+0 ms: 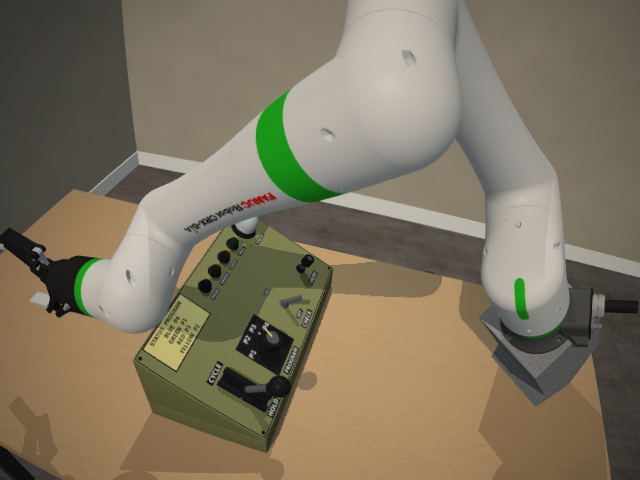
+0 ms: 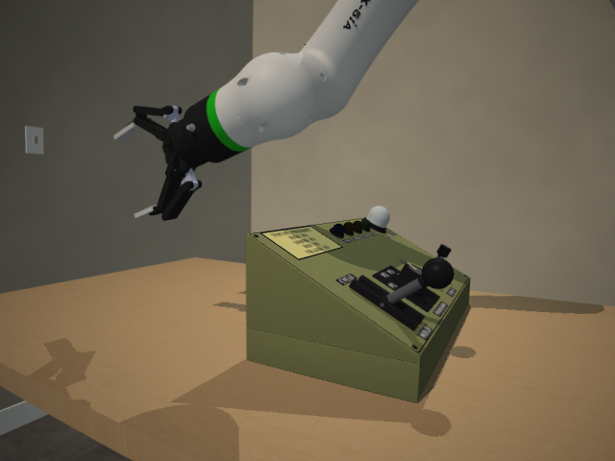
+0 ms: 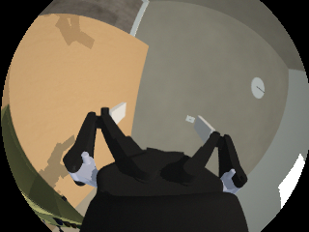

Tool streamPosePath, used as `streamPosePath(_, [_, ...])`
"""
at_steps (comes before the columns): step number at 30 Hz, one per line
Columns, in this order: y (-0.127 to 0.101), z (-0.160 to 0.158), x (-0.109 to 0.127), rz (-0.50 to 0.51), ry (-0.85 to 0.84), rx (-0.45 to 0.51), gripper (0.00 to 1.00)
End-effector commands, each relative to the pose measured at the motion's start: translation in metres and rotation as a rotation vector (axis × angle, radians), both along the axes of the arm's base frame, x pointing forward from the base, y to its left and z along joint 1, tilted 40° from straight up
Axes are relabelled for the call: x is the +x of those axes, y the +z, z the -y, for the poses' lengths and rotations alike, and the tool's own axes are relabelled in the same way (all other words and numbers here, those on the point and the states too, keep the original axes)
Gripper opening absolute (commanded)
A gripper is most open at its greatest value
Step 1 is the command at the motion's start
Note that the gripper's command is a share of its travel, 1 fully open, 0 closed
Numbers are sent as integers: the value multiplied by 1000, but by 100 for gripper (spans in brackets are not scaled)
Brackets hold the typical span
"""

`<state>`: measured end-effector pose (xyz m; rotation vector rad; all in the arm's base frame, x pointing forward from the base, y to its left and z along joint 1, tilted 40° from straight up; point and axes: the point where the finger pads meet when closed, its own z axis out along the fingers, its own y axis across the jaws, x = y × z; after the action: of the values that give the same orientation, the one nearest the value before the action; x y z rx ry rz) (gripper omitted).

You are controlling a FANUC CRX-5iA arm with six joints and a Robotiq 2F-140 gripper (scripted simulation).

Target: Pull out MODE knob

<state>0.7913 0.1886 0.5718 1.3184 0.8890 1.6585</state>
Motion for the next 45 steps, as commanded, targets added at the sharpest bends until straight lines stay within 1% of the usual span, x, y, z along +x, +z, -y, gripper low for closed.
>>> streamPosePath(1, [0,0,0,0,0,0,100])
streamPosePath(19, [1,1,0,1,-1,1,100])
streamPosePath(23, [8,8,-2,9,-13,10,100])
streamPosePath(25, [18,17,-5,19,-29,23,100])
streamPosePath(27, [33,33,-9,35,-54,43,100])
streamPosePath(30, [64,68,-22,69,-112,87,100])
streamPosePath(31, [64,68,-22,69,-112,87,100])
streamPosePath(32, [77,84,-28,83,-138,106,100])
streamPosePath(34, [77,84,-28,83,-138,106,100])
streamPosePath(36, [105,122,-44,113,-198,151,100])
streamPosePath(38, [105,122,-44,113,-198,151,100])
streamPosePath(39, [119,144,-54,130,-234,176,100])
streamPosePath(40, [119,144,-54,130,-234,176,100])
streamPosePath(41, [133,168,-66,146,-272,204,100])
streamPosePath(43, [133,168,-66,146,-272,204,100])
streamPosePath(44, [147,194,-80,163,-314,234,100])
streamPosePath(45, [147,194,-80,163,-314,234,100])
